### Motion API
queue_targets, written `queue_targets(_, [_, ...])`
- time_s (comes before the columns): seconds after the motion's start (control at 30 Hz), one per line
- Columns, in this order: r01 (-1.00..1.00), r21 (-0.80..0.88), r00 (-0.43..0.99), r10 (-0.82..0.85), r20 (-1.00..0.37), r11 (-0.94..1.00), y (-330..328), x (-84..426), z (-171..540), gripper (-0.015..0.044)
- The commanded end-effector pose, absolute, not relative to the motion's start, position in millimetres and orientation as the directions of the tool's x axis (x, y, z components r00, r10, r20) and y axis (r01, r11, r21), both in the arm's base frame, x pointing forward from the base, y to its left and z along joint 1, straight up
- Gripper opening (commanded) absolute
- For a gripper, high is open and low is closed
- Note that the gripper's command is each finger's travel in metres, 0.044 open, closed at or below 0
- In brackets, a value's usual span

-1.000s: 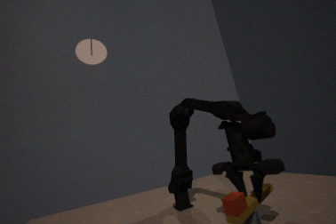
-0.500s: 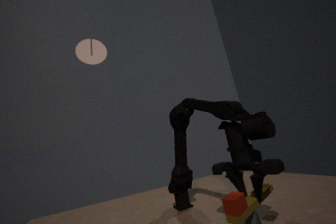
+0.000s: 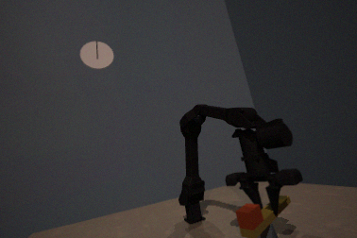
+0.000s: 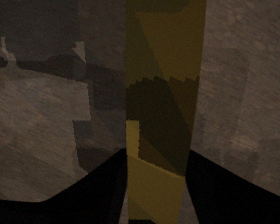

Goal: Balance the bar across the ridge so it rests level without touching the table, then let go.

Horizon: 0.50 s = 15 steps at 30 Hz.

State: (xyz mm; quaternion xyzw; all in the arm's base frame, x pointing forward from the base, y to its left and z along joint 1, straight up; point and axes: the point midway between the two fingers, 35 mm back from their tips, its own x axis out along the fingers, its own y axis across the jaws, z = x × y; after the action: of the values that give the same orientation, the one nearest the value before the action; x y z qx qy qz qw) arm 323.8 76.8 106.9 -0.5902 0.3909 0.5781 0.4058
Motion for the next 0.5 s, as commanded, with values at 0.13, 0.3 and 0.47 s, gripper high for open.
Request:
queue_targets(0.13, [-0.929, -0.028, 0.027, 0.006, -1.0, -0.369, 76.5, 324.0, 105.2, 0.0])
queue_targets(0.3, [-0.929, -0.028, 0.027, 0.006, -1.0, -0.369, 76.6, 323.9, 104.8, 0.0])
queue_targets(0.47, [-0.929, -0.028, 0.027, 0.006, -1.0, -0.369, 76.6, 323.9, 104.4, 0.0])
